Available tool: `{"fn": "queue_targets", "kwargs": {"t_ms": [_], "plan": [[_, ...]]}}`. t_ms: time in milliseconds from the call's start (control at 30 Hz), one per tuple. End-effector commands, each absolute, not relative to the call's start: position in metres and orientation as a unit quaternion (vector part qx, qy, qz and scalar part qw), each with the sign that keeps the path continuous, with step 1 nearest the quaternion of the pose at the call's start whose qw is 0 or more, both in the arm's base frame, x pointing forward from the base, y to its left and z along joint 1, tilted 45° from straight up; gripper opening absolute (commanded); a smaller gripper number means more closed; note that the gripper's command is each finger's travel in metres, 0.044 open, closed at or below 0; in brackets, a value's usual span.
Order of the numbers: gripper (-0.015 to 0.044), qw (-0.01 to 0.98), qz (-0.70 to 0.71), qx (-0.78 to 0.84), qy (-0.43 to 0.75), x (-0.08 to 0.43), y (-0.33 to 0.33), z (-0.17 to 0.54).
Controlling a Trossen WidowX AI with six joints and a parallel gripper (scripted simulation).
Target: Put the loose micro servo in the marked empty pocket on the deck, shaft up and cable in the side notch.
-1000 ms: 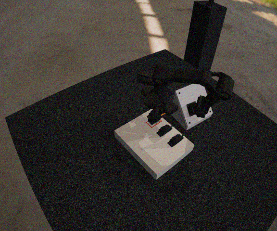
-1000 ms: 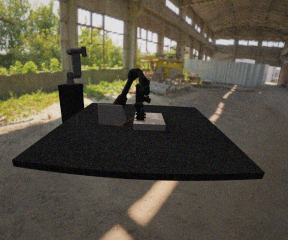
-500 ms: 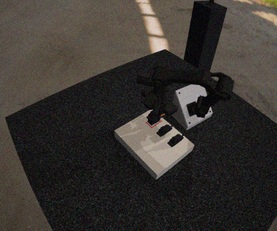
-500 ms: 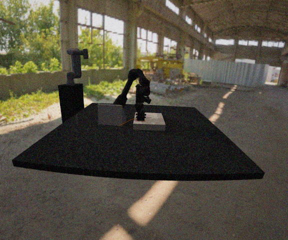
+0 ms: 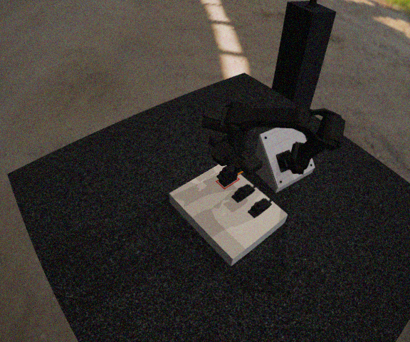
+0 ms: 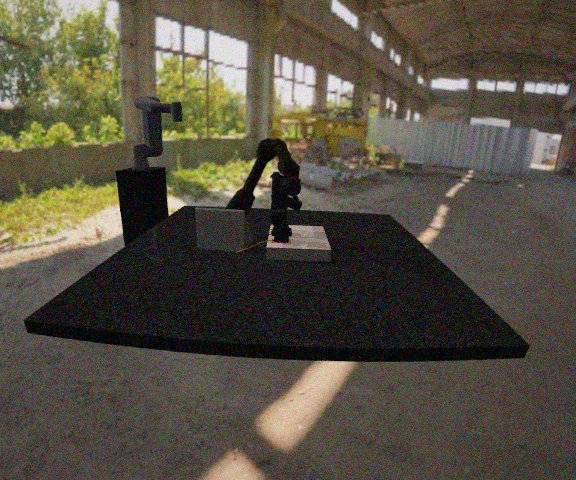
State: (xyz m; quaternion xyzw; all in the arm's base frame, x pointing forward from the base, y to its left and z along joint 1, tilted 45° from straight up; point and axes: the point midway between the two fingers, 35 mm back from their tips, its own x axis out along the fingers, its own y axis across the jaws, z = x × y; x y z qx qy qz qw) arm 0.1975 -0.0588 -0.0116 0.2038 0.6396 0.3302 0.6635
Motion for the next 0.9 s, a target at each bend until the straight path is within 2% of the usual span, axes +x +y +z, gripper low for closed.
{"fn": "queue_targets", "kwargs": {"t_ms": [0,867], "plan": [[0.0,0.666,0.328,0.207,0.637,0.198,-0.056,-0.014],[0.0,0.666,0.329,0.208,0.637,0.197,-0.038,-0.033]]}}
